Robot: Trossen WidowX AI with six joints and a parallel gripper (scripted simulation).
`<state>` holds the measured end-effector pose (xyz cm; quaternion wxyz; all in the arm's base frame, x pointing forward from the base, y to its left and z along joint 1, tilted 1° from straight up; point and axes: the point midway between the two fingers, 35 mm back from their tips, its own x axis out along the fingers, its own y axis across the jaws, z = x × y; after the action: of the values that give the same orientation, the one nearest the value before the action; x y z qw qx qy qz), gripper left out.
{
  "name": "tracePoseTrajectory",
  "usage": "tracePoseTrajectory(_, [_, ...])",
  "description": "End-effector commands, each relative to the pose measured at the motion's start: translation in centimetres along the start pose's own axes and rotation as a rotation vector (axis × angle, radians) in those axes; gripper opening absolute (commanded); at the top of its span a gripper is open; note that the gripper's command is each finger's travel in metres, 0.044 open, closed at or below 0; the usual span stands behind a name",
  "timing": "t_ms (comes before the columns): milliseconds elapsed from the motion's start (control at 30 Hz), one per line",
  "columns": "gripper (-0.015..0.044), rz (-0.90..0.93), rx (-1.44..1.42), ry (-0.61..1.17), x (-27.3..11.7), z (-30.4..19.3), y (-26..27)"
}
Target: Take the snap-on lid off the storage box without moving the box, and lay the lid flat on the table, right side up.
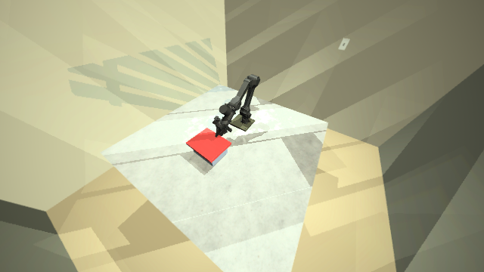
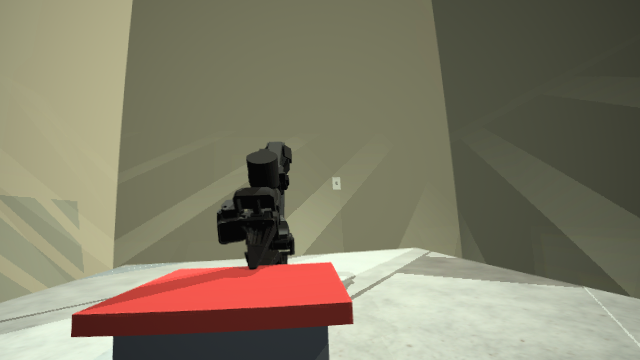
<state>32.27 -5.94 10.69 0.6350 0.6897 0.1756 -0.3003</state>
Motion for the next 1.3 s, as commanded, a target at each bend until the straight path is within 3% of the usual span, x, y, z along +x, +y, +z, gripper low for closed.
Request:
tracePoseTrajectory(0, [0.0000, 0.000, 0.000, 0.000, -0.06, 0.00, 0.02])
tracePoseTrajectory(1267, [0.0000, 0.000, 0.000, 0.000, -0.67, 0.00, 0.51])
